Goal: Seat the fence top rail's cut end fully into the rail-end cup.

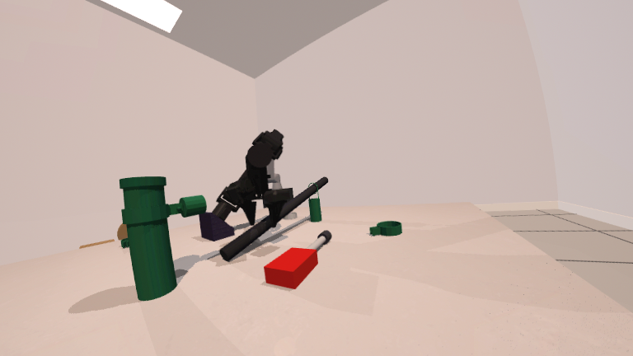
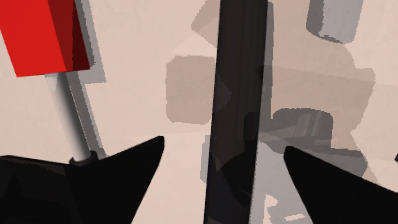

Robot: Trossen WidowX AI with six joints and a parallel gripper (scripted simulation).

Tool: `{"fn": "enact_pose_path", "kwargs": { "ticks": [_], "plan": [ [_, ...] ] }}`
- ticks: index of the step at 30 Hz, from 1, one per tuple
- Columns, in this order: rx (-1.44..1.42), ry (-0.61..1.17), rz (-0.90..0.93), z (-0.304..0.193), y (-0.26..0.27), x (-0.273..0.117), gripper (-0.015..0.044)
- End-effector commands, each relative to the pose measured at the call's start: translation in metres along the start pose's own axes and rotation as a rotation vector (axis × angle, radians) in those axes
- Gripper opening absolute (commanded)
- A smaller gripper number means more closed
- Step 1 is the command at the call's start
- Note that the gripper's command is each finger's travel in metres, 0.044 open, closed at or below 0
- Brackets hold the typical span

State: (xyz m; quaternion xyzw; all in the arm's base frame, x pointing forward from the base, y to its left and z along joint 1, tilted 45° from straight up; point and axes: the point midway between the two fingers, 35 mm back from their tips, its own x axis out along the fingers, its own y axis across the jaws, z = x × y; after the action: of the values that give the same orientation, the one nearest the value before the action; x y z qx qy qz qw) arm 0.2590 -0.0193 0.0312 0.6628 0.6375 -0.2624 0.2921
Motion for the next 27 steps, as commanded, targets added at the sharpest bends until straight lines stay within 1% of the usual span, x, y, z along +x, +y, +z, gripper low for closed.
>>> {"fn": "enact_pose_path", "kwargs": {
  "ticks": [1, 16, 26, 27],
  "plan": [
    [0.006, 0.004, -0.001, -0.001, -0.001, 0.007, 0.044],
    [0.005, 0.007, -0.001, -0.002, -0.002, 0.029, 0.044],
    [0.005, 0.007, -0.001, -0.002, -0.002, 0.029, 0.0177],
    [0.005, 0.007, -0.001, -0.002, -0.002, 0.029, 0.0171]
  ]
}}
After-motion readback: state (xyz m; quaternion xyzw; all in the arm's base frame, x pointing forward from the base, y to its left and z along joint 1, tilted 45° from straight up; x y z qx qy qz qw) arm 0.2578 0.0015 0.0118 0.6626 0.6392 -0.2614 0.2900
